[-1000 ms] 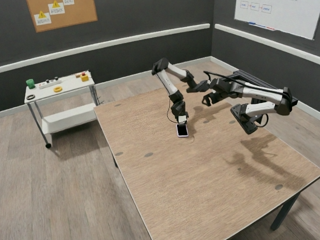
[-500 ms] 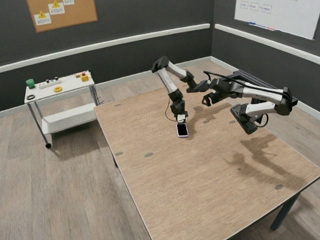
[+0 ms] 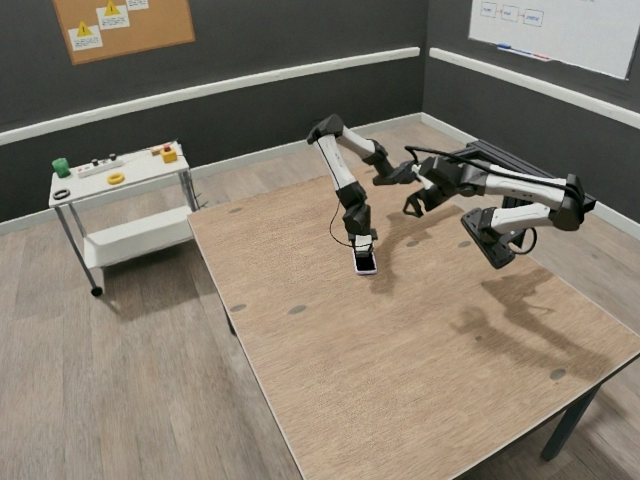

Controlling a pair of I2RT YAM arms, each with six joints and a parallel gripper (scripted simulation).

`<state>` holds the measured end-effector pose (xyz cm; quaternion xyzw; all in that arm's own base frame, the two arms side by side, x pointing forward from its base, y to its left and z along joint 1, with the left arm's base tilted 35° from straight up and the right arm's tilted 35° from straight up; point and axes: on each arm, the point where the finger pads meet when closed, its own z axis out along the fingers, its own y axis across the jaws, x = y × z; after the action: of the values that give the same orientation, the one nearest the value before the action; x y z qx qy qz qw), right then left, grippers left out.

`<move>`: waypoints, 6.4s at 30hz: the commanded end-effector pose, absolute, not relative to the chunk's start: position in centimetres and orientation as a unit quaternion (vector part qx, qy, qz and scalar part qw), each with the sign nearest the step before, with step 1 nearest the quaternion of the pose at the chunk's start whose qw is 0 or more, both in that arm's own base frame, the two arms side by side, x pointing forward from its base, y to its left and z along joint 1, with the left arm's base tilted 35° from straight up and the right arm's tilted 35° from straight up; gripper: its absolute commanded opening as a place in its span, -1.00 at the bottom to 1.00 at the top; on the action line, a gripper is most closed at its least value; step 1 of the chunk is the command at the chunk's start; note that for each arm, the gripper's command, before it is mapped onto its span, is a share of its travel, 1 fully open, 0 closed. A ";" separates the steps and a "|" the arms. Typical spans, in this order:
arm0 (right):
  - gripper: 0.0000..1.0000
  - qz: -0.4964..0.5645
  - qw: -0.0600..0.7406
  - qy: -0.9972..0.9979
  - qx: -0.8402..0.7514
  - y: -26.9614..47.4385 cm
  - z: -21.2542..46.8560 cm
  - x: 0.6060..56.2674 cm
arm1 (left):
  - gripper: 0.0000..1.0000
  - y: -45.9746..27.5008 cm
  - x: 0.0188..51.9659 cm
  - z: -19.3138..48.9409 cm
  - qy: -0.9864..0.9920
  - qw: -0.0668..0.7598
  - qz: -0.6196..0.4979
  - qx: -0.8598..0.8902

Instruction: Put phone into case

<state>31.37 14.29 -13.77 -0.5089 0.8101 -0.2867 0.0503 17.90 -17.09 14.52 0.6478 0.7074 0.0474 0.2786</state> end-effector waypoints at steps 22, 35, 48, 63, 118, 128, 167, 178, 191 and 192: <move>-0.30 -0.303 0.011 0.805 -0.509 16.4 -15.6 31.4 | 1.00 -16.2 18.7 15.0 0.726 0.287 0.079 0.620; -0.30 -0.304 0.013 0.809 -0.503 14.8 -17.6 32.4 | 1.00 -16.2 18.7 15.0 0.726 0.287 0.079 0.620; -0.30 -0.301 0.015 0.810 -0.502 14.2 -19.0 33.4 | 1.00 -16.2 18.7 15.0 0.726 0.287 0.079 0.620; -0.30 -0.300 0.015 0.811 -0.502 13.5 -20.5 34.1 | 1.00 -16.2 18.7 15.0 0.726 0.287 0.079 0.620; -0.30 -0.300 0.029 0.814 -0.497 12.2 -12.8 29.9 | 1.00 -16.7 19.1 15.5 0.725 0.304 0.078 0.614; -0.30 -0.302 0.011 0.806 -0.509 11.3 -15.2 29.3 | 1.00 -16.4 19.0 15.3 0.726 0.296 0.079 0.615; -0.30 -0.294 0.026 0.810 -0.507 11.7 -15.1 29.7 | 1.00 -16.4 19.0 15.3 0.726 0.296 0.079 0.615; -0.30 -0.294 0.022 0.818 -0.494 12.0 -14.0 29.3 | 1.00 -16.4 19.0 15.3 0.726 0.296 0.079 0.615; 1.00 -0.252 0.145 0.850 -0.438 14.8 -11.6 29.2 | 1.00 -16.4 19.0 15.3 0.726 0.296 0.079 0.615; 1.00 -0.246 0.160 0.854 -0.430 14.8 -11.0 28.8 | 1.00 -16.4 19.0 15.3 0.726 0.296 0.079 0.615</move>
<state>28.91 12.53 -12.94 -0.4601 0.8394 -0.2787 0.0774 19.06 -16.07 14.88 0.6153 0.7293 0.0829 0.2875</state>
